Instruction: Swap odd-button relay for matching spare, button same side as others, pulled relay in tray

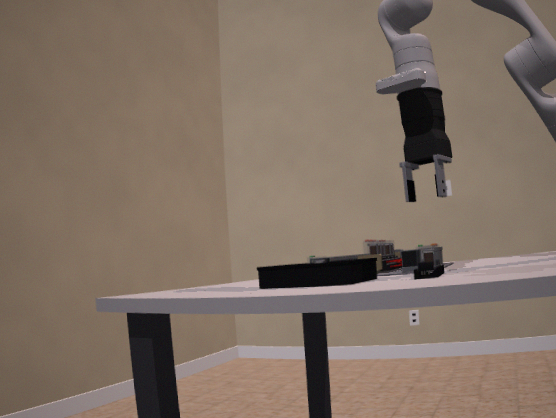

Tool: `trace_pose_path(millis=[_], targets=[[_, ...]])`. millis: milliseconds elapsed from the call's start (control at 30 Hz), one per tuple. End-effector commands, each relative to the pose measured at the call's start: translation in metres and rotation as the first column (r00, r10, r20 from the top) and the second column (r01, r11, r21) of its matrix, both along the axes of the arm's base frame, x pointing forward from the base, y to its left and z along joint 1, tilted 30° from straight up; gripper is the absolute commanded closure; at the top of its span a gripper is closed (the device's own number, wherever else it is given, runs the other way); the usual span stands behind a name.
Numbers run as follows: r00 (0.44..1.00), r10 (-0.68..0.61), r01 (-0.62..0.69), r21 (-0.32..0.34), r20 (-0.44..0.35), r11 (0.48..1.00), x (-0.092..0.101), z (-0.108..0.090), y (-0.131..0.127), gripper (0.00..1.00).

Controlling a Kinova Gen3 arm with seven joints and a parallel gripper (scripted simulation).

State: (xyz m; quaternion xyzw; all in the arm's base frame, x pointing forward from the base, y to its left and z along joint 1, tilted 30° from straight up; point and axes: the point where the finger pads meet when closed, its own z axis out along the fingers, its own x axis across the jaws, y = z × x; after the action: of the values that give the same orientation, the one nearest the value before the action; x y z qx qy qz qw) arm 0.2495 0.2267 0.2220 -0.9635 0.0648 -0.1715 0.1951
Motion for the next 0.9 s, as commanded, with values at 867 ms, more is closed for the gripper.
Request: trace_pose_path(millis=[867], targets=[[0.953,-0.274,0.287,0.099,-0.128,0.953,0.0016,-0.0004,-0.0014,0.00]])
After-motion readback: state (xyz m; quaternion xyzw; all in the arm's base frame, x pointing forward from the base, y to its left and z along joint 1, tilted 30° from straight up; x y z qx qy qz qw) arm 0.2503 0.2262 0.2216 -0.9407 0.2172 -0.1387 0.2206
